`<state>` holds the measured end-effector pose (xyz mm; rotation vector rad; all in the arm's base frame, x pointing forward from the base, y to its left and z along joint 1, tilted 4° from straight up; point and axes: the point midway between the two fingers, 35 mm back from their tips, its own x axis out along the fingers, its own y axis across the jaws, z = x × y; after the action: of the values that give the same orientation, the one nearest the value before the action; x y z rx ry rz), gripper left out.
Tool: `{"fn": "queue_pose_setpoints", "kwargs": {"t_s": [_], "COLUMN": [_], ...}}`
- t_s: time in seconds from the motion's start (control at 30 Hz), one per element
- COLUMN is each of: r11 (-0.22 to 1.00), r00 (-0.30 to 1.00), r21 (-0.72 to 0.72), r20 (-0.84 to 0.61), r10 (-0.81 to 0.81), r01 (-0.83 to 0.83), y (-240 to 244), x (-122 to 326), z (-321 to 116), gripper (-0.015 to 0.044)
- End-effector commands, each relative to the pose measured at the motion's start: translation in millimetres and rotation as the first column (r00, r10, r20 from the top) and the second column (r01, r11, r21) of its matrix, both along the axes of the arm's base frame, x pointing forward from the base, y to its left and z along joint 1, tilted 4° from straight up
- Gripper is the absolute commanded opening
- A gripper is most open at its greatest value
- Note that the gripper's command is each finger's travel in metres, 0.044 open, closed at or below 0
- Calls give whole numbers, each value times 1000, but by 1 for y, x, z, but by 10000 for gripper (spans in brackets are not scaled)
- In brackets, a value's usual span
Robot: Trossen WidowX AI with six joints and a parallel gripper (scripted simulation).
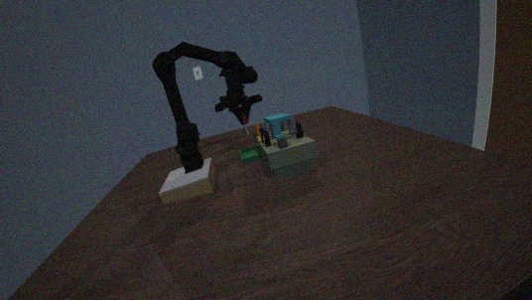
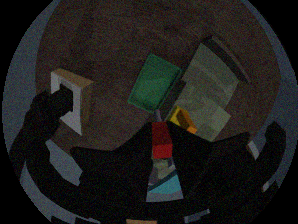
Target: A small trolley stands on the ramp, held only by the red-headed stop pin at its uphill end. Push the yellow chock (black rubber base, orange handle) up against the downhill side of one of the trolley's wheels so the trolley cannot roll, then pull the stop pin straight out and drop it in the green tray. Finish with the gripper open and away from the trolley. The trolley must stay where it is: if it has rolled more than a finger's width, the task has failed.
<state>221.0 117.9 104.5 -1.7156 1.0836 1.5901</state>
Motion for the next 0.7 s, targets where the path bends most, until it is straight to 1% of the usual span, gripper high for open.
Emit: {"fn": "queue_pose_setpoints", "kwargs": {"t_s": [0.0, 0.33, 0.67], "r11": [994, 916, 753], "r00": [994, 918, 758], "r21": [29, 101, 171], "r20": [-16, -49, -44], "r10": [104, 394, 651], "r01": [-104, -388, -636], "y": [-1, -3, -5], "x": [0, 0, 1], "z": [1, 1, 1], "gripper": [0, 0, 0]}}
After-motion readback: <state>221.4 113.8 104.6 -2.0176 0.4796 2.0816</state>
